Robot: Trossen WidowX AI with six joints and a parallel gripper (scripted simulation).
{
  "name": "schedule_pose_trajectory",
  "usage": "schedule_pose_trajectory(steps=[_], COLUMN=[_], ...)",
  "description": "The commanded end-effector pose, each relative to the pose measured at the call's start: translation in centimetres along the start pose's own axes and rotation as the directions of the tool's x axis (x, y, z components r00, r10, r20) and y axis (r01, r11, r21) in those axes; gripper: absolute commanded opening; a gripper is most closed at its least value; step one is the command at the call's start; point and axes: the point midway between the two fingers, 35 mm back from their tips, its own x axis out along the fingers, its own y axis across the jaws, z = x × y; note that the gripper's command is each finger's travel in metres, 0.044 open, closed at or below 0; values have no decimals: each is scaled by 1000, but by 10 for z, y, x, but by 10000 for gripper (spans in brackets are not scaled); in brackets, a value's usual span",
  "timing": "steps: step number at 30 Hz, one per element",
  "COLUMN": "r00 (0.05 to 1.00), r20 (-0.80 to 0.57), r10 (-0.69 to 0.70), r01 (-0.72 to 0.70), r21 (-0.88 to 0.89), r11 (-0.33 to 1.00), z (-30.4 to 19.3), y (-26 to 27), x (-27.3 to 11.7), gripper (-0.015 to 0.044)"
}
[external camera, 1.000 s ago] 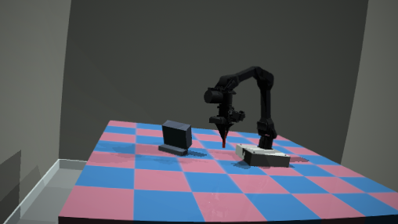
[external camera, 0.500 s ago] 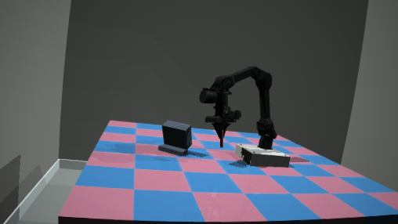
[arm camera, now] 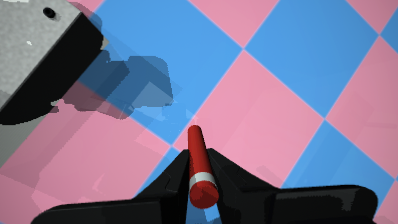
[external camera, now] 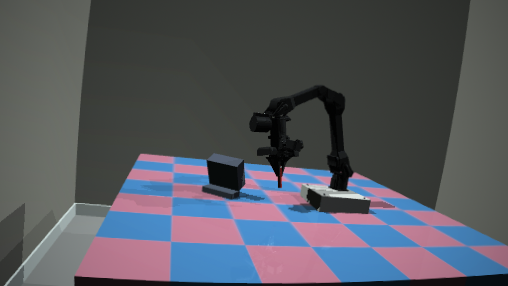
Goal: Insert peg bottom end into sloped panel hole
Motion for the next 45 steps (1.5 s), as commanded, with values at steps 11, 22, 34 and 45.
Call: schedule_pose_trajectory(steps=[11, 22, 34, 45], r00=[998, 992, 983, 972], r20=[54, 92, 129, 160], r10=[-44, -82, -127, -172], r01=[42, 74, 110, 144], r21=[45, 87, 133, 176], r11=[998, 993, 985, 974], z=[-14, -26, -40, -52], y=[0, 1, 3, 5], x=[-3, -5, -8, -11], gripper=[0, 0, 0, 0])
